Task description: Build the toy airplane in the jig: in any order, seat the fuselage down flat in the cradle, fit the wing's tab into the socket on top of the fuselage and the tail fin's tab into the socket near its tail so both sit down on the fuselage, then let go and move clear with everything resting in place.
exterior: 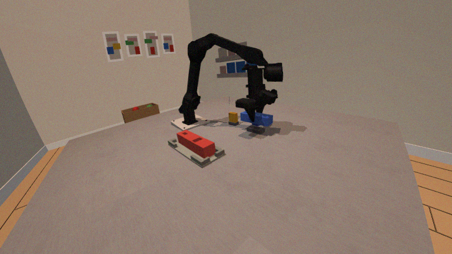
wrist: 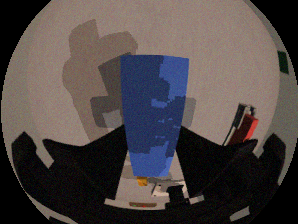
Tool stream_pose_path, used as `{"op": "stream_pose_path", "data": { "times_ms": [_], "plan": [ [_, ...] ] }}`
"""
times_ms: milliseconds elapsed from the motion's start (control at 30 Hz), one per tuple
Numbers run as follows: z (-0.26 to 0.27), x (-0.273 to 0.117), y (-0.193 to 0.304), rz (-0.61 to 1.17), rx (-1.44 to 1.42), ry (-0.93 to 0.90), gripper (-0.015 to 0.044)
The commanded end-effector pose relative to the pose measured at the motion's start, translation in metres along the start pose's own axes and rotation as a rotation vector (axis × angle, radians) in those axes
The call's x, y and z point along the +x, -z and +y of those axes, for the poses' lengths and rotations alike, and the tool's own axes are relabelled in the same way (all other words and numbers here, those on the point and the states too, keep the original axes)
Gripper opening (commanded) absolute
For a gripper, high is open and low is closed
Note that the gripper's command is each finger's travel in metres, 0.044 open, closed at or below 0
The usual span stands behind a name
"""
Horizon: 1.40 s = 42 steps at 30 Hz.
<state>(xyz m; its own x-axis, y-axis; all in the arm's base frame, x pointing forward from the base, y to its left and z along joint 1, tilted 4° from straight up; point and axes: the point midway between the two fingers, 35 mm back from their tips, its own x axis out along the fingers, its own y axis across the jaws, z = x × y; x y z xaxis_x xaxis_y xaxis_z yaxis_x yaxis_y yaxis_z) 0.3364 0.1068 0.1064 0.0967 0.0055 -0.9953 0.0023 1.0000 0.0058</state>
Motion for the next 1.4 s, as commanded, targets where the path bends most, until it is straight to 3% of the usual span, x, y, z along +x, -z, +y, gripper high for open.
{"op": "stream_pose_path", "data": {
  "times_ms": [0, 833, 1367],
  "plan": [
    [0.001, -0.016, -0.002, -0.007, 0.001, -0.007, 0.0],
    [-0.002, -0.096, 0.003, -0.009, 0.004, 0.002, 0.0],
    [-0.042, -0.091, -0.001, -0.006, -0.221, 0.007, 0.0]
  ]
}}
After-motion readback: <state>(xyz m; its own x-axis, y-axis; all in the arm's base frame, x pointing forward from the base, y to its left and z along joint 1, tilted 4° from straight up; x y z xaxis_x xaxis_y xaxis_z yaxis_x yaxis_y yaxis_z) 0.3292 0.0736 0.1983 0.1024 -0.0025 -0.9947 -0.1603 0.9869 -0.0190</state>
